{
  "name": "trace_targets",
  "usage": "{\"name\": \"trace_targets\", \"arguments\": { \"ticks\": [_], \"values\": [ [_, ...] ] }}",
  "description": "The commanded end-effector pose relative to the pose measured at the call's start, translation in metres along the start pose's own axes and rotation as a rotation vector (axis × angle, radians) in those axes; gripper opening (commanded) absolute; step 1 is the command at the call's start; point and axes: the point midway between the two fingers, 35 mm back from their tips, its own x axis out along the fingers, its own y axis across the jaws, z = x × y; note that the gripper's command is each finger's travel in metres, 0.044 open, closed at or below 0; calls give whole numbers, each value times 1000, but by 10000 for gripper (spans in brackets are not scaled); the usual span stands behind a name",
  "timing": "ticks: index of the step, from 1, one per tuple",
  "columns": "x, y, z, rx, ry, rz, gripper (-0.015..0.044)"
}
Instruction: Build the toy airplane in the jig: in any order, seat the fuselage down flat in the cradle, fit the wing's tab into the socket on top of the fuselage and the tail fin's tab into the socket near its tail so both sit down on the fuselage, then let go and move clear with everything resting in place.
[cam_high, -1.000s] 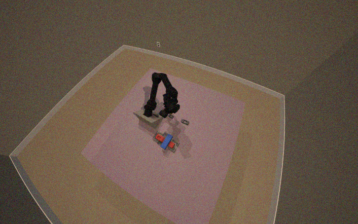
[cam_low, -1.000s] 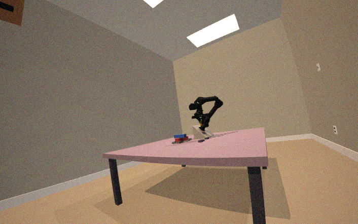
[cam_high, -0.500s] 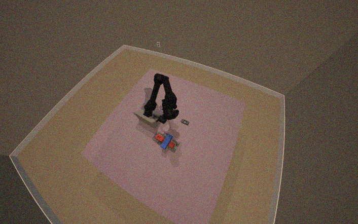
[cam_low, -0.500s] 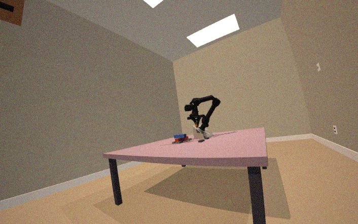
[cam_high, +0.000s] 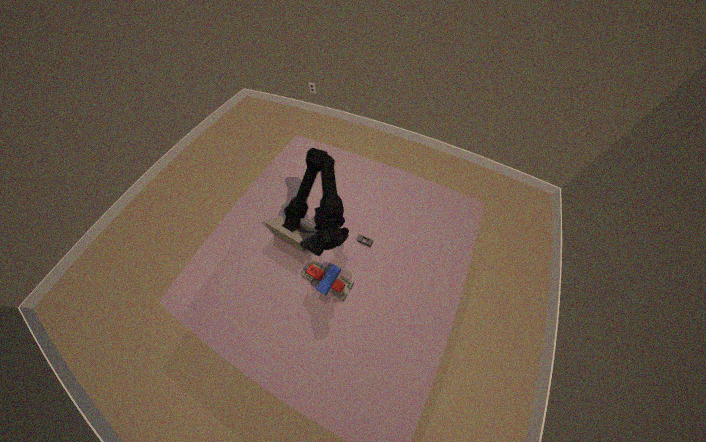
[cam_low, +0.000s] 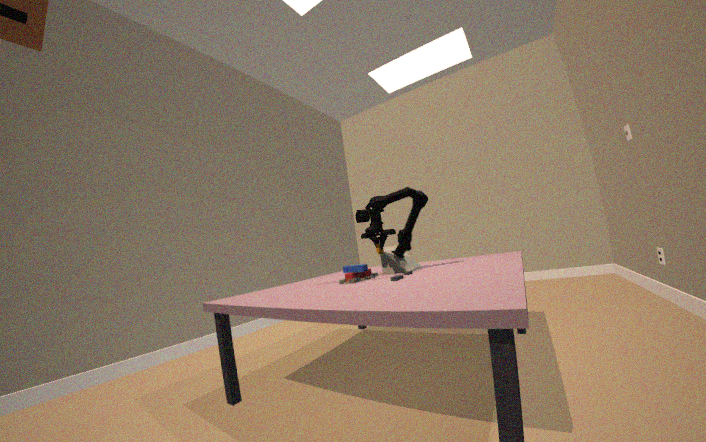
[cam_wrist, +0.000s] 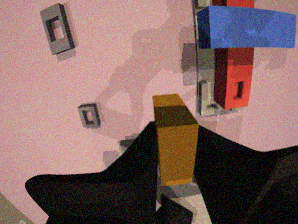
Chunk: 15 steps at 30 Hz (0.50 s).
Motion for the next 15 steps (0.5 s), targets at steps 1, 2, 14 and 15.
{"name": "trace_targets", "arguments": {
  "ticks": [1,2,14,15],
  "values": [
    [2,-15,2,-10,-3,-7,0],
    [3,-19,3,-10,-3,-7,0],
    [13,-57,2,-20,-2,-5,0],
    [14,-60,2,-21,-2,-5,0]
  ]
}}
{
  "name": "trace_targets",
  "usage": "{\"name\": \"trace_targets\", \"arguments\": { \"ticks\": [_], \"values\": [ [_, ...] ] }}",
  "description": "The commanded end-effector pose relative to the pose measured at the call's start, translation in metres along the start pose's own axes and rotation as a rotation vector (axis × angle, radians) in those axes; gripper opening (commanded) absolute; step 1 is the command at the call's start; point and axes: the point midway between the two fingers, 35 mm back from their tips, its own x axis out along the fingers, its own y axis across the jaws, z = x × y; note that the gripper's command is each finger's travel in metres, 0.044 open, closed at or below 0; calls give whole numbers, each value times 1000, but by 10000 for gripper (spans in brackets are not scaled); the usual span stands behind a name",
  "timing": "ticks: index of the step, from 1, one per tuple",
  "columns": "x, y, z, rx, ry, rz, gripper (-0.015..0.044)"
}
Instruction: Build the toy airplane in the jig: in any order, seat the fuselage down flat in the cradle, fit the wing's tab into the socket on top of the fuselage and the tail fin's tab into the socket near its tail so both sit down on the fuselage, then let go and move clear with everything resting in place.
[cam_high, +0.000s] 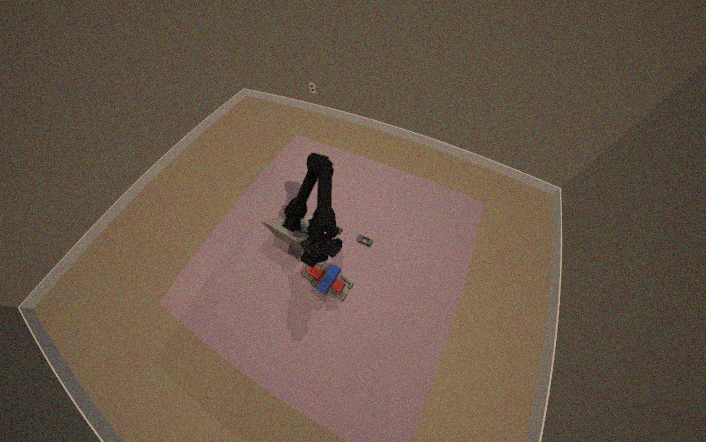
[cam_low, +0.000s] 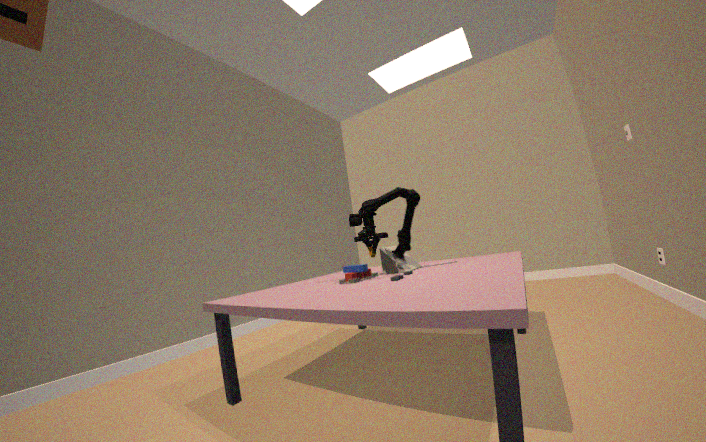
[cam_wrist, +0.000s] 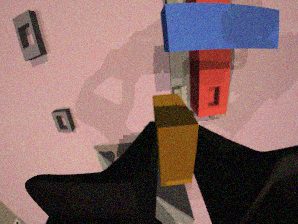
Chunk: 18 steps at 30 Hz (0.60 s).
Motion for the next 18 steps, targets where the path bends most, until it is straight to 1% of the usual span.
{"name": "trace_targets", "arguments": {
  "ticks": [1,18],
  "values": [
    [3,-15,0,-10,-3,-6,0],
    [23,-66,-11,-25,-2,3,0]
  ]
}}
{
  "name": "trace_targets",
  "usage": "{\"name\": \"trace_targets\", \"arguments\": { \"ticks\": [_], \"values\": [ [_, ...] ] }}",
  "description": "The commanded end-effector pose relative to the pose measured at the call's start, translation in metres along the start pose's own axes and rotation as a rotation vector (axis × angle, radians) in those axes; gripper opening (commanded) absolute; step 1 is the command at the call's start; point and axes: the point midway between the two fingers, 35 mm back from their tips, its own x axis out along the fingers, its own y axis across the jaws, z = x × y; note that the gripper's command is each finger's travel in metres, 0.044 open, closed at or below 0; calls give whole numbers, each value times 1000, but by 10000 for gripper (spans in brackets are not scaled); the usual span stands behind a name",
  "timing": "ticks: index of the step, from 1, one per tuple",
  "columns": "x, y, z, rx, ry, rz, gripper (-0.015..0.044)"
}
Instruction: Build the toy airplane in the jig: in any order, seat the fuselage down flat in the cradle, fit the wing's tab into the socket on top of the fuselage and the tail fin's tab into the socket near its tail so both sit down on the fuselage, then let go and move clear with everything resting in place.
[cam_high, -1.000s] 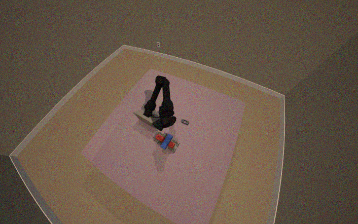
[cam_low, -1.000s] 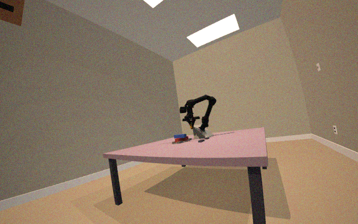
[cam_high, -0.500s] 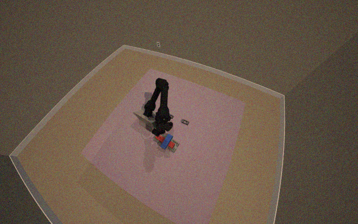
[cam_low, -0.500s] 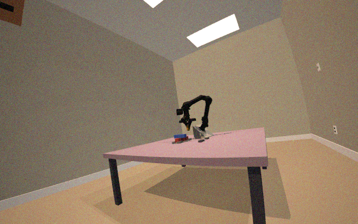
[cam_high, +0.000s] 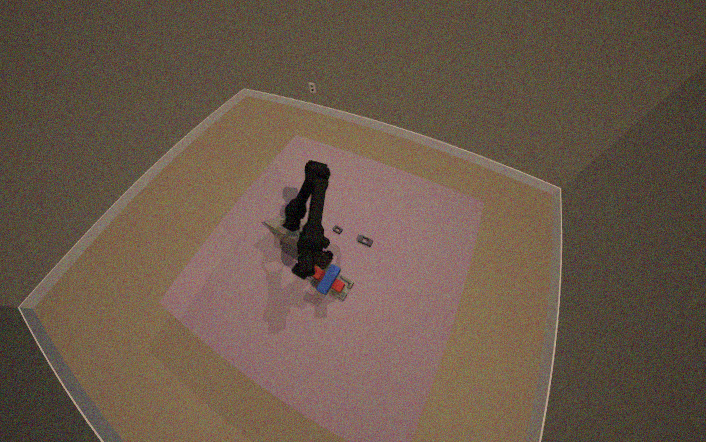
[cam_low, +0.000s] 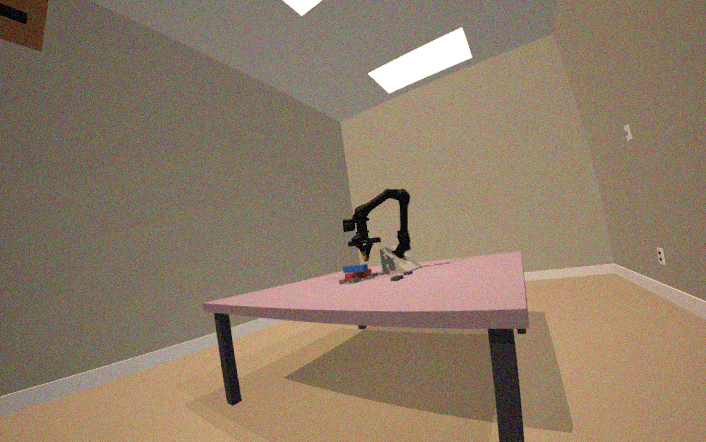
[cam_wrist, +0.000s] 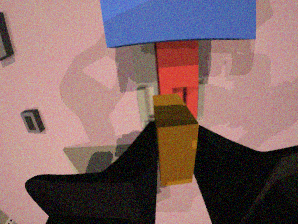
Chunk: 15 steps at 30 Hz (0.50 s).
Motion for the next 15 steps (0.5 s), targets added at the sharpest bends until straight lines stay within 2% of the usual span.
{"name": "trace_targets", "arguments": {
  "ticks": [1,6,9,15],
  "values": [
    [4,-14,-3,-10,-2,-4,0],
    [9,-24,-7,-14,-2,-1,0],
    [9,-24,-7,-14,-2,-1,67],
    [9,-24,-7,-14,-2,-1,67]
  ]
}}
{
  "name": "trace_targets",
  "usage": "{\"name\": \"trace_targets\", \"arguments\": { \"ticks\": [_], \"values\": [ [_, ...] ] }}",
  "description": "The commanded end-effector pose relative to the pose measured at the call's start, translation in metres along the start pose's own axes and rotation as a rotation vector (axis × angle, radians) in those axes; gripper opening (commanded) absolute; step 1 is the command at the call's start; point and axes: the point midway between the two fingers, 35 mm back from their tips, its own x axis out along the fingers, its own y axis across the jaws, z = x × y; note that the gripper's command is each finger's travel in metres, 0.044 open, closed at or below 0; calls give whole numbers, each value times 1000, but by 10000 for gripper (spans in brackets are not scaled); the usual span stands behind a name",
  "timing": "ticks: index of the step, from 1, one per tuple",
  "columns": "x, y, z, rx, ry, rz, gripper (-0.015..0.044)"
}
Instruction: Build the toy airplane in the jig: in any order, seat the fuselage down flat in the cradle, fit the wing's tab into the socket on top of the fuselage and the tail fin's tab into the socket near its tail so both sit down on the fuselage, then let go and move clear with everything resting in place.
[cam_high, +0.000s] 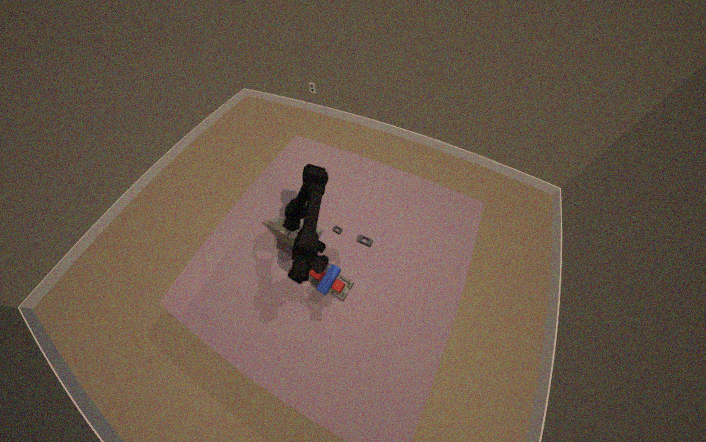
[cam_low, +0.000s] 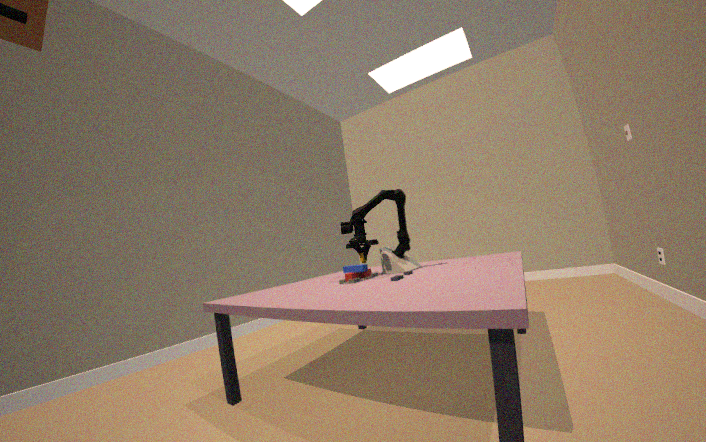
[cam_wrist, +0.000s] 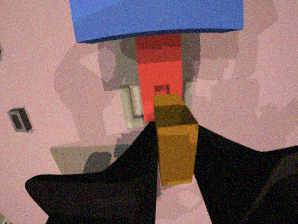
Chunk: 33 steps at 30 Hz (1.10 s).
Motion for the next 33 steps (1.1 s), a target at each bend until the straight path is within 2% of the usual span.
{"name": "trace_targets", "arguments": {
  "ticks": [1,19,33],
  "values": [
    [0,-2,0,-7,0,-6,67],
    [0,-3,0,-7,0,-6,67],
    [21,-4,1,-7,0,-6,67]
  ]
}}
